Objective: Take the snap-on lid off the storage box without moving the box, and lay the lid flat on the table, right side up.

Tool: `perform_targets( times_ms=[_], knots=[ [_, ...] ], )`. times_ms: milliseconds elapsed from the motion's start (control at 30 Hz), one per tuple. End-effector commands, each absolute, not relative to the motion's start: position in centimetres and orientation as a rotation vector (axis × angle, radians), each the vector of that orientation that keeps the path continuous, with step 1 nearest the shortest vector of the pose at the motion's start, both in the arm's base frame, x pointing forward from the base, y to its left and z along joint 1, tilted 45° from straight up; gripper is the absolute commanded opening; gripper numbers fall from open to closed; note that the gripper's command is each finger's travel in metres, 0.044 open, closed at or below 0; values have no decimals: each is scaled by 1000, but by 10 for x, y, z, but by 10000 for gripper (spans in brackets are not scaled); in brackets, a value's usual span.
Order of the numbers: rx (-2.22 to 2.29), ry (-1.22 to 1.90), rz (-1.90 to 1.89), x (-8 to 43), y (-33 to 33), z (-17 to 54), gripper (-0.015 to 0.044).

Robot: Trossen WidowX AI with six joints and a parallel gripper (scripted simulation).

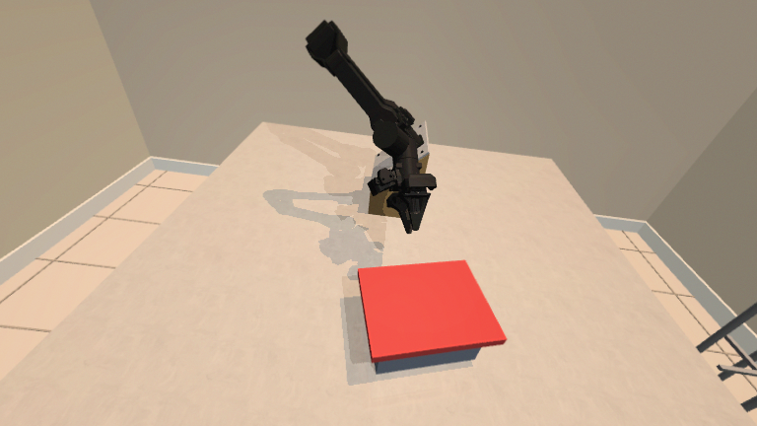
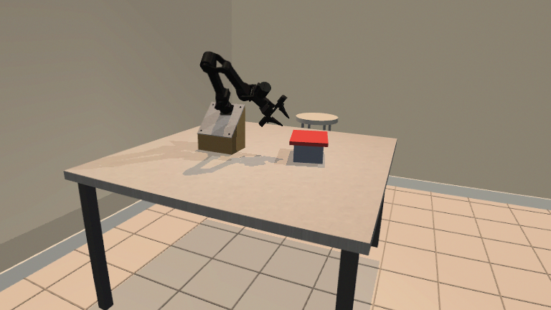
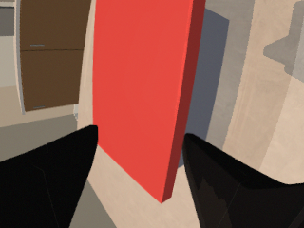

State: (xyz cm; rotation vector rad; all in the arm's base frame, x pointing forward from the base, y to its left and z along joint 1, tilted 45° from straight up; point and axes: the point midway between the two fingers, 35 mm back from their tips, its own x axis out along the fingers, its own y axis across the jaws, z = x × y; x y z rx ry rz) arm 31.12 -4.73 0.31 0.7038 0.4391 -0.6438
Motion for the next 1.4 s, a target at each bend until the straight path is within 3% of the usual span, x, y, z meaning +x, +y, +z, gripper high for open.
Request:
perform_targets(
  times_ms=[0,1367],
  knots=[
    [689,461,-655,301,-66,-20,235],
    [689,460,-654,341,-89,-51,235]
  ],
)
